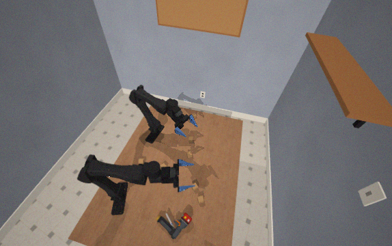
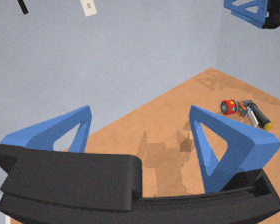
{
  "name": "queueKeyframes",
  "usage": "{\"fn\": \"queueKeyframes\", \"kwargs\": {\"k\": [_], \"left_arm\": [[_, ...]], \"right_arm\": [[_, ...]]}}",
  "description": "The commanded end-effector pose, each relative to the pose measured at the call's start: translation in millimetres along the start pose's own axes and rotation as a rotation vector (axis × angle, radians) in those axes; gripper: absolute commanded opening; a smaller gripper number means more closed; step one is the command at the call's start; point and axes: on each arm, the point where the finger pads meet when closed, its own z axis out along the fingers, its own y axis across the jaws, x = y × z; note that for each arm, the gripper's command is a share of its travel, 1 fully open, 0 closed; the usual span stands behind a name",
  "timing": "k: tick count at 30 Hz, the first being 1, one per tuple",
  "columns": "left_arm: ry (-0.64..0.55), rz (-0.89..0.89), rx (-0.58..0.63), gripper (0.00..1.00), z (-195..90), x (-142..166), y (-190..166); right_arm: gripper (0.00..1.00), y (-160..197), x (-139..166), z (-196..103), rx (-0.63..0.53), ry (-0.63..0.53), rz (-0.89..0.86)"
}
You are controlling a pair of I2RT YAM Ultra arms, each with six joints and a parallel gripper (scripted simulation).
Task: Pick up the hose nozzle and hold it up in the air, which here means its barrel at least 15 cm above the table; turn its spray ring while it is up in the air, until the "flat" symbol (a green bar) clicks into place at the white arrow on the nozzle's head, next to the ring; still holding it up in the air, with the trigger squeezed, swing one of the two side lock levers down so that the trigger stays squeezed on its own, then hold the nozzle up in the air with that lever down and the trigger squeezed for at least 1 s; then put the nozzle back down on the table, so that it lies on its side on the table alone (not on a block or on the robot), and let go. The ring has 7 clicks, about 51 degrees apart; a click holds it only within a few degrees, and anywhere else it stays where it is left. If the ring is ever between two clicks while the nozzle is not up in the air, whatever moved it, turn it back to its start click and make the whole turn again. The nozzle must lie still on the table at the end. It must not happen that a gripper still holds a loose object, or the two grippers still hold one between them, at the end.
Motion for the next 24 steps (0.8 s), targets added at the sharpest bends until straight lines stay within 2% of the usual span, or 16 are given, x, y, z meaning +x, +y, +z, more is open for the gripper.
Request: {"fn": "queueKeyframes", "kwargs": {"k": [1, 3, 4, 7, 15, 20, 22, 24], "left_arm": [[-0.064, -0.067, -0.126, 1.0, -2, -31, 35], [-0.064, -0.067, -0.126, 1.0, -2, -31, 35], [-0.052, -0.077, -0.13, 1.0, -3, -29, 36], [-0.089, -0.116, -0.218, 1.0, -11, -40, 61], [-0.147, -0.22, -0.399, 1.0, -29, -57, 113], [-0.15, -0.228, -0.418, 1.0, -33, -59, 119], [-0.112, -0.214, -0.36, 1.0, -24, -51, 103], [-0.181, -0.179, -0.394, 1.0, -45, -72, 112]], "right_arm": [[1.0, 15, -19, -24, 0.019, -0.064, -0.109], [1.0, 15, -19, -24, 0.019, -0.064, -0.109], [1.0, 21, -31, -30, 0.012, -0.099, -0.123], [1.0, 28, -15, -41, 0.016, -0.069, -0.169], [1.0, 48, -10, -74, 0.021, -0.09, -0.295], [1.0, 53, -11, -80, 0.011, -0.103, -0.304], [1.0, 59, -23, -77, -0.007, -0.126, -0.282], [1.0, 66, -34, -87, -0.038, -0.159, -0.254]]}}
